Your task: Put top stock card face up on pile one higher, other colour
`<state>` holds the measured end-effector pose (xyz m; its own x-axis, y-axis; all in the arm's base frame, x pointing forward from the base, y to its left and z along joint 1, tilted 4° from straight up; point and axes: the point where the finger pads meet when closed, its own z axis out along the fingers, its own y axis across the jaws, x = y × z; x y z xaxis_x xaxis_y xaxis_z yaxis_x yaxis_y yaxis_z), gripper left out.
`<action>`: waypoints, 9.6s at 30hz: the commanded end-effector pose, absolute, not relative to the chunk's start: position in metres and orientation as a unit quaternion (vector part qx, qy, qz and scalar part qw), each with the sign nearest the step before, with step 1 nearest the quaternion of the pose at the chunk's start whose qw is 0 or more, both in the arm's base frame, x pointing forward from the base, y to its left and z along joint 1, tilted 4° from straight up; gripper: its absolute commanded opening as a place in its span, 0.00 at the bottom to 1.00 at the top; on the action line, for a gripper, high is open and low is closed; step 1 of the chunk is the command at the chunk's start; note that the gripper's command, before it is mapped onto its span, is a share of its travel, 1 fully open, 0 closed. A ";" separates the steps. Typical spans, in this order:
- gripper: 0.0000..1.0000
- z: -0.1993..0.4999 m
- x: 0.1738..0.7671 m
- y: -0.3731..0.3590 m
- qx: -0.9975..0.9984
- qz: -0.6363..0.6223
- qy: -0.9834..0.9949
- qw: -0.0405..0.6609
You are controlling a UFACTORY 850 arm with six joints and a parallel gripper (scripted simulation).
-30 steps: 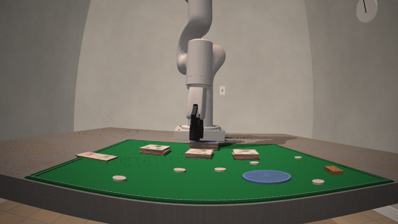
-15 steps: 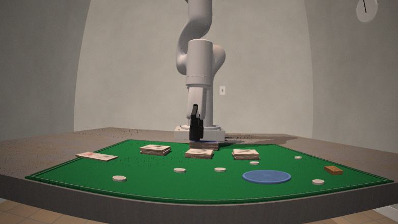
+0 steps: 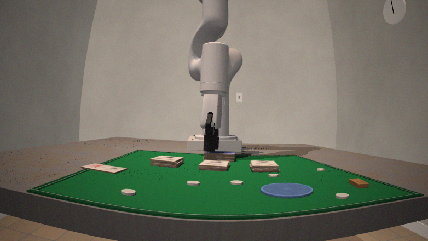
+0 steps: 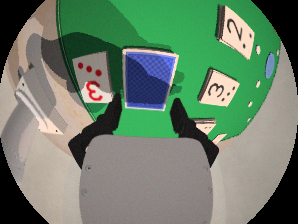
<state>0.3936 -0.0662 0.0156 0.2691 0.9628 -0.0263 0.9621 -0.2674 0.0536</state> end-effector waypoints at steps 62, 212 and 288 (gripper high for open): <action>0.86 0.013 0.392 -0.066 0.796 0.007 0.604 0.030; 0.74 0.010 0.392 -0.066 0.796 0.007 0.604 0.030; 0.67 0.010 0.392 -0.066 0.796 0.007 0.604 0.030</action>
<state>0.3918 -0.0662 0.0099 0.2691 0.9628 -0.0251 0.9620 -0.2674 0.0554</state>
